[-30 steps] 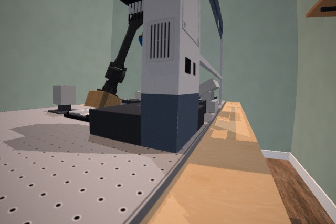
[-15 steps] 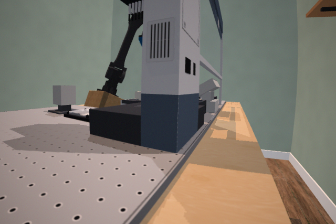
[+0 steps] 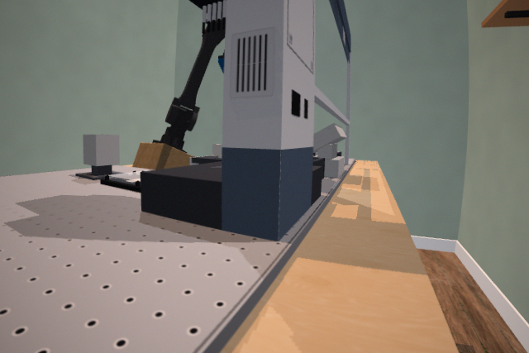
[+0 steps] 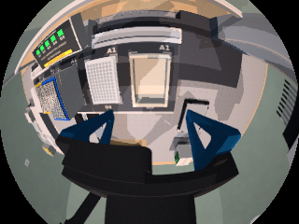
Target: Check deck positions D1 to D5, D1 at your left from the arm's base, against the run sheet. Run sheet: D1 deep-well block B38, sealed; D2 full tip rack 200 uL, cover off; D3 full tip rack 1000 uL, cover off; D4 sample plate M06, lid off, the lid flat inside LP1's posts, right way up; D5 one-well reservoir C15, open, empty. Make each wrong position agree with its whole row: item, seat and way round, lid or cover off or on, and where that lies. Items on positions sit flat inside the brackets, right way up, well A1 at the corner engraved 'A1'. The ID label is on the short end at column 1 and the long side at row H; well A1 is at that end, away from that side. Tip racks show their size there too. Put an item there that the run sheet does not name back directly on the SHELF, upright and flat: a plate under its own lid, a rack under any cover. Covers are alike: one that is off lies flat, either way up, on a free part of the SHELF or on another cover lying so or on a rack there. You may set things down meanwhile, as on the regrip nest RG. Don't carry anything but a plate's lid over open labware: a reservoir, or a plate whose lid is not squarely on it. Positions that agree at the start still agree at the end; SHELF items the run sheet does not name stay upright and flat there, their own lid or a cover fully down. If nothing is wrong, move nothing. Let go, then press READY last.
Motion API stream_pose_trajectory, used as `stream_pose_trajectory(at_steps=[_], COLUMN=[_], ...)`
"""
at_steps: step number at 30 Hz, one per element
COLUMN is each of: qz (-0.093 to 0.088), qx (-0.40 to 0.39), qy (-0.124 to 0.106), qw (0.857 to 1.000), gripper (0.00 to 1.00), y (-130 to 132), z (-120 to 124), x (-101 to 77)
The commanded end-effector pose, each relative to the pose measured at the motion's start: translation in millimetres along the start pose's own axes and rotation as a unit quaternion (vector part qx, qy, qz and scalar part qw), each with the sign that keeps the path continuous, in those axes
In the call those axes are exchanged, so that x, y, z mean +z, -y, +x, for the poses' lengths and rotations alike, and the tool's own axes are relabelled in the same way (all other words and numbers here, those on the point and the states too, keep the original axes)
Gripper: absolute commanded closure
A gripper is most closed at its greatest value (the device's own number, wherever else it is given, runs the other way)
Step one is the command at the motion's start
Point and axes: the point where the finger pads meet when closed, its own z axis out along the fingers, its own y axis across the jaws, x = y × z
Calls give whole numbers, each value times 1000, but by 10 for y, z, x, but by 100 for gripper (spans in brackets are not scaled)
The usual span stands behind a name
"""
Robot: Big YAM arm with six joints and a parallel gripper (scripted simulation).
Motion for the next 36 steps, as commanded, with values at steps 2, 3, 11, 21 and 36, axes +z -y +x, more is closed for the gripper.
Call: stream_pose_trajectory(at_steps=[2, 3, 11, 21, 36], qz=[13, 12, 8, 5, 9], qx=[-7, -7, -5, -4, -6], qy=[21, 21, 16, 15, 24], qw=[1000, 1000, 1000, 1000, 1000], gripper=[0, 0, 0, 0, 0], y=[-110, -160, -576, -982, -1234], z=[-94, -93, -62, -46, -130], x=[-112, -111, -100, -92, -151])
